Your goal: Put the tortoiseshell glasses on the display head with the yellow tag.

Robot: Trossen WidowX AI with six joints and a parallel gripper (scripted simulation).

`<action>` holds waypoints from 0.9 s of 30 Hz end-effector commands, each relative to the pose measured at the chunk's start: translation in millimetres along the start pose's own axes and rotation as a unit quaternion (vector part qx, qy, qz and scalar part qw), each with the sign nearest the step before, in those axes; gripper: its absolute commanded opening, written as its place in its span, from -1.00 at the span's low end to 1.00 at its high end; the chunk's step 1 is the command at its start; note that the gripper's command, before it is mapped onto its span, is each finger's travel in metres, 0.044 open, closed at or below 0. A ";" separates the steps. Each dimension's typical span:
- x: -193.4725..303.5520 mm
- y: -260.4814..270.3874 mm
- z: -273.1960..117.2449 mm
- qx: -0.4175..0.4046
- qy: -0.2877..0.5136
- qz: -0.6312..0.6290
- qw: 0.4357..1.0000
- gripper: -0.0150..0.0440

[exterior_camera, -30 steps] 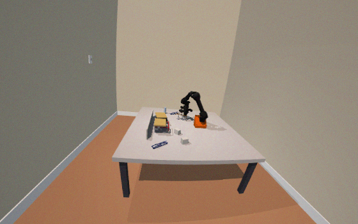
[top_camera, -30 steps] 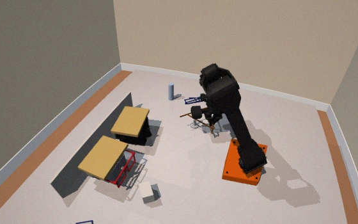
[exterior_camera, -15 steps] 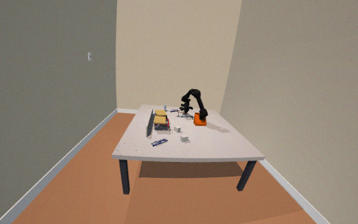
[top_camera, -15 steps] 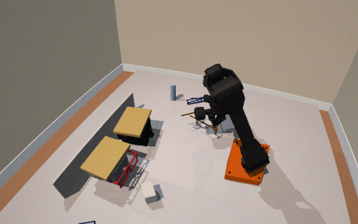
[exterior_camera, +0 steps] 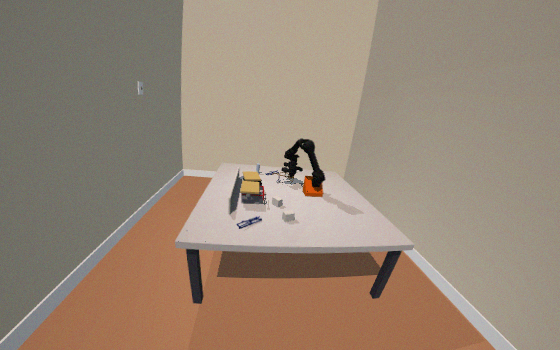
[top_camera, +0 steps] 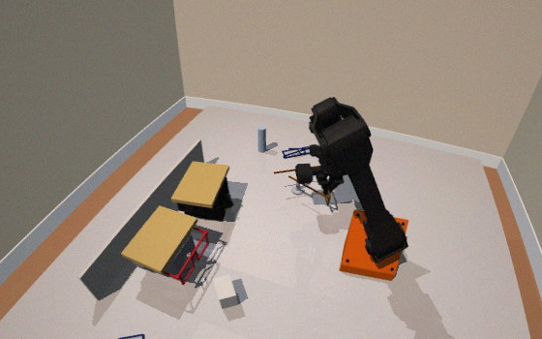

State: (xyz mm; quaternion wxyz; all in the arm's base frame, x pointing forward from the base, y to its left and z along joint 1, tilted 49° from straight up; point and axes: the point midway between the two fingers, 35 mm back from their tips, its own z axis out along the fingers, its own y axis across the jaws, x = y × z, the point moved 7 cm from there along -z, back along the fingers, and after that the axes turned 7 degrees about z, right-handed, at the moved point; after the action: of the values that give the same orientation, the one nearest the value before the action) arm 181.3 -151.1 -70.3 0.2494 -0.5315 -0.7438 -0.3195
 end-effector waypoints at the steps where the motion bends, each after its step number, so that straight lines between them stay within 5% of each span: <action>1: 2.4 -1.3 -0.7 0.003 -0.002 -0.003 1.000 -0.49; 27: 8.4 -3.8 -0.6 0.003 -0.002 -0.003 1.000 -0.49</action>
State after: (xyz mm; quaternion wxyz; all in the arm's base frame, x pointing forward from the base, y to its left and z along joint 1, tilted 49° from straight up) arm 175.3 -146.6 -64.5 0.2494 -0.5316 -0.7439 -0.3190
